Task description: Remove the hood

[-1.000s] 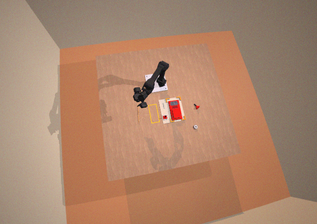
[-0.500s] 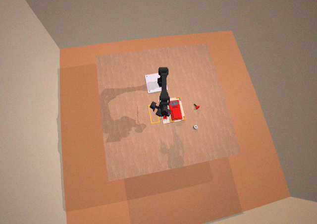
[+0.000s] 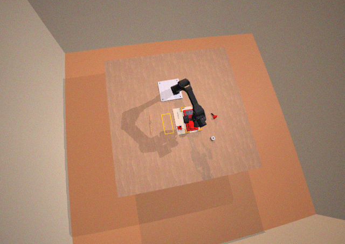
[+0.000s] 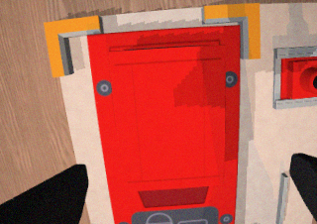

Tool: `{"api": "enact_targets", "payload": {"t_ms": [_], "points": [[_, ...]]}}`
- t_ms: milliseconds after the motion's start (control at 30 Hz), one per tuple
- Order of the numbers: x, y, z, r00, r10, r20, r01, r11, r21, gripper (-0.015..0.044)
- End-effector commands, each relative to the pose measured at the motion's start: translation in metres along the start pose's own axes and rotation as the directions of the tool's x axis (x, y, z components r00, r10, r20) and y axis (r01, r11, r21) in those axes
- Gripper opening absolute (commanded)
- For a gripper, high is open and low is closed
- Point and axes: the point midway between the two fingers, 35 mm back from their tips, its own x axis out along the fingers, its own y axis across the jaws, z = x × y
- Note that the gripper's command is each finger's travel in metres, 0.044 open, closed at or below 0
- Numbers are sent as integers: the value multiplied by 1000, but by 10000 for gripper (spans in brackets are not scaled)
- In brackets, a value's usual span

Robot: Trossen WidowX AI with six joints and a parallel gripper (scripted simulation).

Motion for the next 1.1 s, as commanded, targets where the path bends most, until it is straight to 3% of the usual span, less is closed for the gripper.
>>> {"api": "enact_targets", "payload": {"t_ms": [0,1067], "points": [[0,6,-1,1000,6,-16,-7,1000,-22,440],[26,6,1,1000,6,-16,-7,1000,-22,440]]}}
